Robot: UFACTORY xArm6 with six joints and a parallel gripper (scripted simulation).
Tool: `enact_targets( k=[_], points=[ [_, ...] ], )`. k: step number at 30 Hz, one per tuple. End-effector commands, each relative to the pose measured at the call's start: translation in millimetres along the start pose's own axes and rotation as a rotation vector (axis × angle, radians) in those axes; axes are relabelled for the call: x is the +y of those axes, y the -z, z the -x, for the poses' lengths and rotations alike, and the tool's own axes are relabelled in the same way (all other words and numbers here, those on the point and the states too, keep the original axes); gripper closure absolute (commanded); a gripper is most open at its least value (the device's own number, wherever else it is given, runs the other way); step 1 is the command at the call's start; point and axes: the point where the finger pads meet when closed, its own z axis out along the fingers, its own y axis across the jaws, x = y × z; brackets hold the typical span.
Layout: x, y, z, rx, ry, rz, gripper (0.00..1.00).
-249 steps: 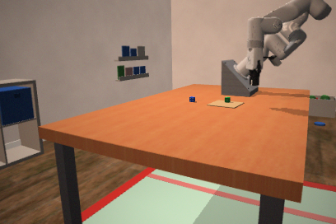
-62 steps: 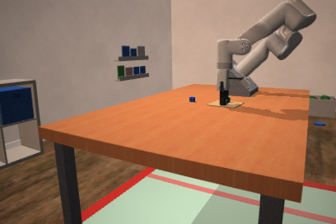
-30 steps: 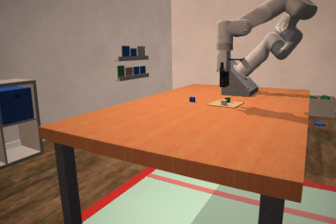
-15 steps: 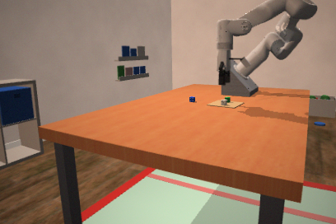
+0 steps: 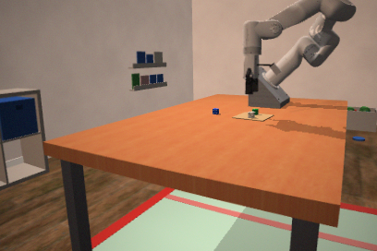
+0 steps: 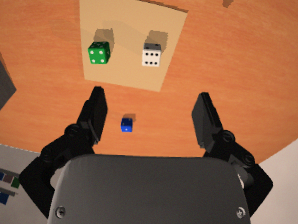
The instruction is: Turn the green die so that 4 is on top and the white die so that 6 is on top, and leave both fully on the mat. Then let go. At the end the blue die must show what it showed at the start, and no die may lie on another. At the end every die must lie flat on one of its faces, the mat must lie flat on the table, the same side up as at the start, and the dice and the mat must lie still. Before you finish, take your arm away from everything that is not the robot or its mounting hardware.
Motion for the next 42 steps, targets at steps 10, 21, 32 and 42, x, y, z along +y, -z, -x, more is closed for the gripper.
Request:
enact_targets(
  k=[10, 21, 32, 42],
  points=[
    [1, 50, 0, -0.002, 0.001, 0.004, 0.00],
    [1, 80, 0, -0.002, 0.001, 0.004, 0.00],
    [1, 80, 0, -0.002, 0.001, 0.004, 0.00],
    [1, 80, 0, -0.002, 0.001, 0.004, 0.00]
  ],
)
